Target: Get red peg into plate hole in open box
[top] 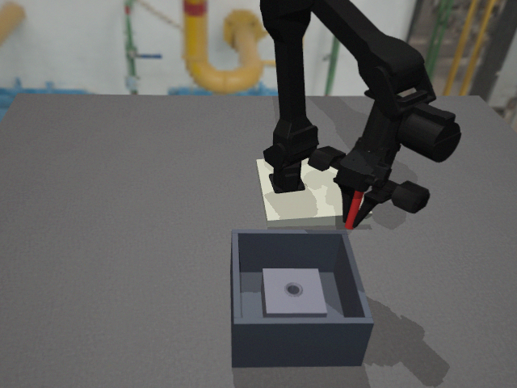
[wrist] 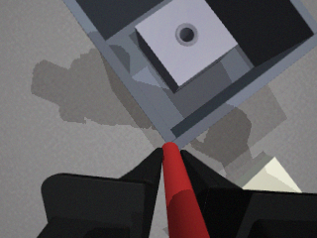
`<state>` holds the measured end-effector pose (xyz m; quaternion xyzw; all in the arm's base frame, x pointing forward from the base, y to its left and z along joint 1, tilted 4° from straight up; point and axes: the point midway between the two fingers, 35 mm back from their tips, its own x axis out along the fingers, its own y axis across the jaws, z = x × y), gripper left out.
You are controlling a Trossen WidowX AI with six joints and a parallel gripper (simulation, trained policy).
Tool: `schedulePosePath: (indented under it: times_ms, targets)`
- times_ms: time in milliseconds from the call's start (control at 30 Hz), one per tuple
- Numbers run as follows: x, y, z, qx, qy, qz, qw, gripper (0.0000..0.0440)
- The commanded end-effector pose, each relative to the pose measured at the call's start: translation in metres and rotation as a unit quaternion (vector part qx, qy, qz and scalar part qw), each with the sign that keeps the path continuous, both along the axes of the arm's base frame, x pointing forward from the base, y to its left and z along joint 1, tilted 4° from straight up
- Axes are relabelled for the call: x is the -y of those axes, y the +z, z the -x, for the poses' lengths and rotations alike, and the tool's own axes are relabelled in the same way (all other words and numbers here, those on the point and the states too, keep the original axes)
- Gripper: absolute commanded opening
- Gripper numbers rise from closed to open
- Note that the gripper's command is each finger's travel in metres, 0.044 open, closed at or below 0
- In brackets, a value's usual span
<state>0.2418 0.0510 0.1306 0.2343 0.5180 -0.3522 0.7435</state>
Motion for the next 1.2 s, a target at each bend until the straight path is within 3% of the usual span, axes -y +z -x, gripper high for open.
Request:
schedulePosePath:
  times_ms: [0, 567, 1167]
  targets:
    - [0.016, 0.015, -0.010, 0.022, -0.024, 0.006, 0.999, 0.0000]
    - [0.081, 0.010, -0.054, 0.046, -0.075, 0.023, 0.996, 0.0000]
    - [0.114, -0.032, -0.073, 0.004, -0.014, -0.003, 1.000, 0.0000]
